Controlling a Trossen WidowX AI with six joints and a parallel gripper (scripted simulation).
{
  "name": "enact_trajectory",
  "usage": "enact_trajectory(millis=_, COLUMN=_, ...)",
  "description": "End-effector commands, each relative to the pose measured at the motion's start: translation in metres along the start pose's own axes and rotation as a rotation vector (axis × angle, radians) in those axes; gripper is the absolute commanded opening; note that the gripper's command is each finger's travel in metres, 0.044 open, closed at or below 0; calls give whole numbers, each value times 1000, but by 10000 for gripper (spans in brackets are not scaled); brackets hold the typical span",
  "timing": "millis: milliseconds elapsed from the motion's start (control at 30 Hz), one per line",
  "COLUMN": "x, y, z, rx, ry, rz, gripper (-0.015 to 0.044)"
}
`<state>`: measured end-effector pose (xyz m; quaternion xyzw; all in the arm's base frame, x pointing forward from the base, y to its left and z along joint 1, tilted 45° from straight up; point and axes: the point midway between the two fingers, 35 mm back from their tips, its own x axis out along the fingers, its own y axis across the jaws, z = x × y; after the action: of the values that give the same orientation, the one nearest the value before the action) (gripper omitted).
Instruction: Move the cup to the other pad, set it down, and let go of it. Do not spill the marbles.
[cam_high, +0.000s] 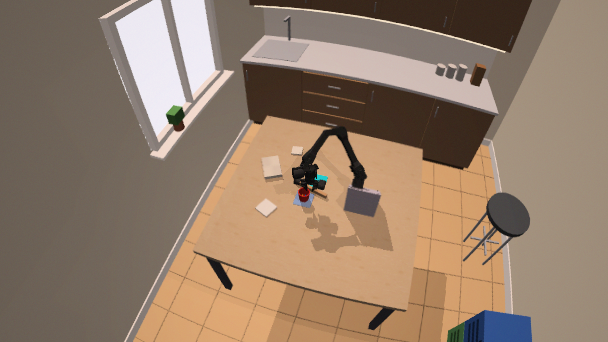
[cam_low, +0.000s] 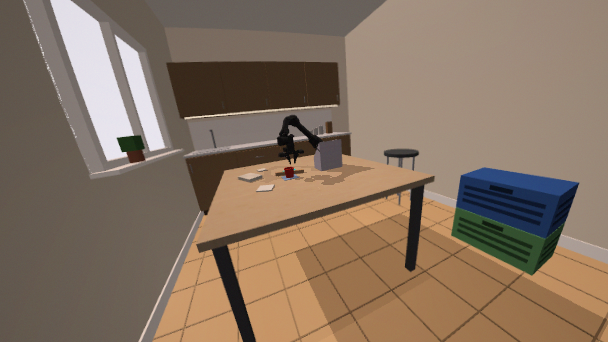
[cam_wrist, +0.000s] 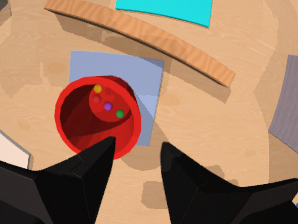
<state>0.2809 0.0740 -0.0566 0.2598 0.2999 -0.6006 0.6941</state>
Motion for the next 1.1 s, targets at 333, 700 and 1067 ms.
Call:
enact_trajectory(millis=333, x=9, y=3, z=-1, rx=27, ry=-19, rz=4, gripper=148)
enact_trajectory(millis=700, x=28, y=4, z=-1, rx=27, ry=-19, rz=4, gripper=148)
enact_trajectory(millis=1067, x=46, y=3, z=0, rx=27, ry=-20, rz=4, gripper=148)
